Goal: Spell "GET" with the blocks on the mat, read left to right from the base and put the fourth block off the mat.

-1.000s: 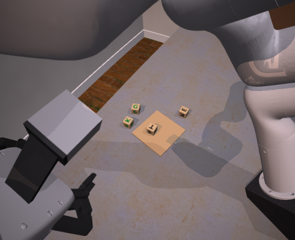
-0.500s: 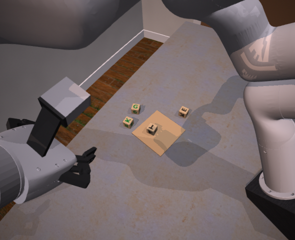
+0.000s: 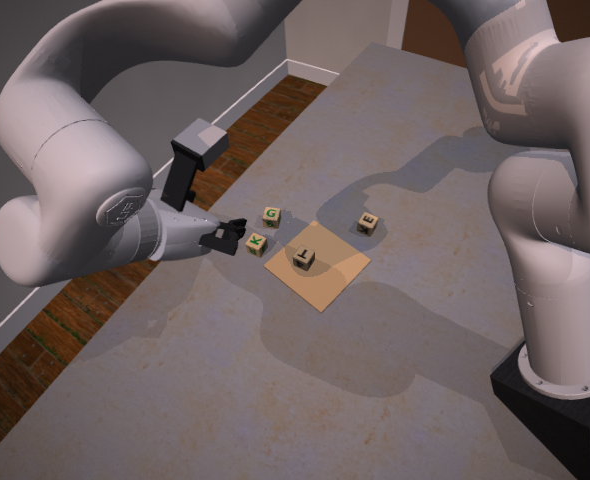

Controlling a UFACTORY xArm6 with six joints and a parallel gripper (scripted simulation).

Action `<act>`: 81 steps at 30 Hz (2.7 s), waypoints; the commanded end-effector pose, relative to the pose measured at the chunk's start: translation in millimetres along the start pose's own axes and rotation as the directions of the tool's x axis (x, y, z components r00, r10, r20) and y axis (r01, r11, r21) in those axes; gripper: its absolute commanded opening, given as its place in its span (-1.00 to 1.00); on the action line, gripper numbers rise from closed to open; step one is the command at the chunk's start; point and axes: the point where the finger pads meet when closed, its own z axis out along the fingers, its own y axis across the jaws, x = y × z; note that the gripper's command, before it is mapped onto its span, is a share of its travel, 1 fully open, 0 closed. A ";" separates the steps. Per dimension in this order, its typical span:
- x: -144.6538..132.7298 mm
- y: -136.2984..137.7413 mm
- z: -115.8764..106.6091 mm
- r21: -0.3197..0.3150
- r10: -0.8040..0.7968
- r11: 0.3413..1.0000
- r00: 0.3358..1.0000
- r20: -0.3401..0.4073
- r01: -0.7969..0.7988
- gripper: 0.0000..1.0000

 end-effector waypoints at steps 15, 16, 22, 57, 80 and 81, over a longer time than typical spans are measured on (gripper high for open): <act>23.9 0.7 84.2 -0.057 -0.065 0.996 0.998 -0.002 0.065 1.00; 23.9 0.7 84.2 -0.057 -0.065 0.996 0.998 -0.002 0.065 1.00; 23.9 0.7 84.2 -0.057 -0.065 0.996 0.998 -0.002 0.065 1.00; 31.1 35.8 84.2 -0.058 -0.065 0.996 0.998 0.000 0.065 1.00; 43.4 89.4 89.8 -0.057 -0.065 0.996 0.998 -0.003 0.065 1.00; 43.4 89.4 89.8 -0.057 -0.065 0.996 0.998 -0.003 0.065 1.00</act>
